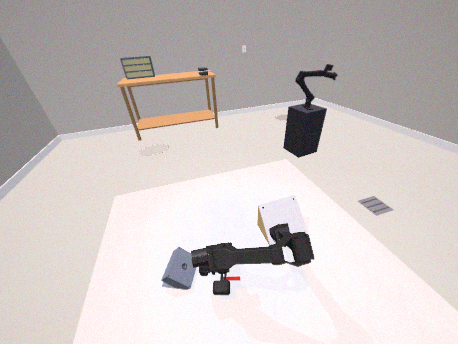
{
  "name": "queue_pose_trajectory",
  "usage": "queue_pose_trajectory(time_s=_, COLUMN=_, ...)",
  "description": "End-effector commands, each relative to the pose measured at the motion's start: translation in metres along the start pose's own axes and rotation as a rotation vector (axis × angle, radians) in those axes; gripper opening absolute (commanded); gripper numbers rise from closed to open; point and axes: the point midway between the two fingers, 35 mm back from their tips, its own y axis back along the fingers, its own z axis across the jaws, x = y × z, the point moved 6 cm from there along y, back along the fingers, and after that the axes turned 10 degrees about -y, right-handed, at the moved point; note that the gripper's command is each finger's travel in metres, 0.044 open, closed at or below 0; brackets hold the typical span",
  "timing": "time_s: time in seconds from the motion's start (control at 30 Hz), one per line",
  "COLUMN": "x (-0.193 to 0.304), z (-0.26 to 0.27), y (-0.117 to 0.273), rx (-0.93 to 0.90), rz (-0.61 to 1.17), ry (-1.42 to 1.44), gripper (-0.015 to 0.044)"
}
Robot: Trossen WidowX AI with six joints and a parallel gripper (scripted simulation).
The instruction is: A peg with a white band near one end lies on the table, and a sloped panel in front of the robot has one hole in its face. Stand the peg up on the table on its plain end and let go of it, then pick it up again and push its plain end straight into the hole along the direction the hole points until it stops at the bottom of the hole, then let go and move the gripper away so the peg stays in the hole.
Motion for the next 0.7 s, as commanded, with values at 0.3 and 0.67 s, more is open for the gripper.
queue_pose_trajectory(time_s=0.3, x=0.0009, z=-0.001, y=-0.0021, rx=-0.002, rz=0.004, ry=-0.006, gripper=0.011)
queue_pose_trajectory(time_s=0.67, x=0.0009, z=-0.001, y=-0.0021, rx=-0.002, rz=0.004, ry=-0.006, gripper=0.0097)
